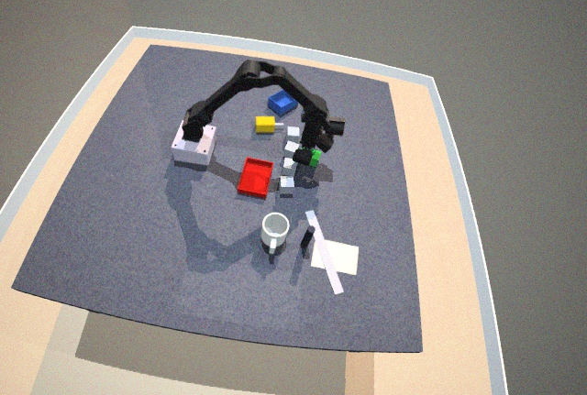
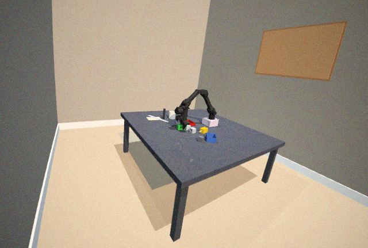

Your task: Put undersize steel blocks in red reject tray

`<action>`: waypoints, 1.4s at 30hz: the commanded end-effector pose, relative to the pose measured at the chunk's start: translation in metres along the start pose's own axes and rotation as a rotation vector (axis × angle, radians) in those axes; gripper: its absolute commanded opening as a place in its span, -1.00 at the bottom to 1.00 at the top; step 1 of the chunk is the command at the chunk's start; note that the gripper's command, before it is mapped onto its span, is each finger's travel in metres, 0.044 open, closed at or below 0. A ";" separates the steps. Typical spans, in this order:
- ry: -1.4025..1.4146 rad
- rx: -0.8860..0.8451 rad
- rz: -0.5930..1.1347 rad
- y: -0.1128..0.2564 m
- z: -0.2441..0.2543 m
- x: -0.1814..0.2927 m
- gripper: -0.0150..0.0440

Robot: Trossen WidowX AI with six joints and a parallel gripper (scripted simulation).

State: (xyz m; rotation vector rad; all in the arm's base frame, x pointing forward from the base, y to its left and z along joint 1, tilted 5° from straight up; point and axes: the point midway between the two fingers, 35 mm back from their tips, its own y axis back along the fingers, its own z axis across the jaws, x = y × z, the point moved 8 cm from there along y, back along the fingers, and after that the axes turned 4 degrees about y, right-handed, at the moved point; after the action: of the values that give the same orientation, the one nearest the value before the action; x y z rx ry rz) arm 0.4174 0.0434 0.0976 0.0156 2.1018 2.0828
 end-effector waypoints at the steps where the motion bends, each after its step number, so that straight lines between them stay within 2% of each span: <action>1: 0.003 0.000 -0.015 0.003 0.000 -0.005 -0.49; 42: 0.003 0.000 -0.017 0.004 -0.001 -0.018 -0.49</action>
State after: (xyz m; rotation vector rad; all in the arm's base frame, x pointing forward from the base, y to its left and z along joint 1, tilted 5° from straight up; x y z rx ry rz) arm 0.4310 0.0400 0.0998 0.0115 2.0993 2.0807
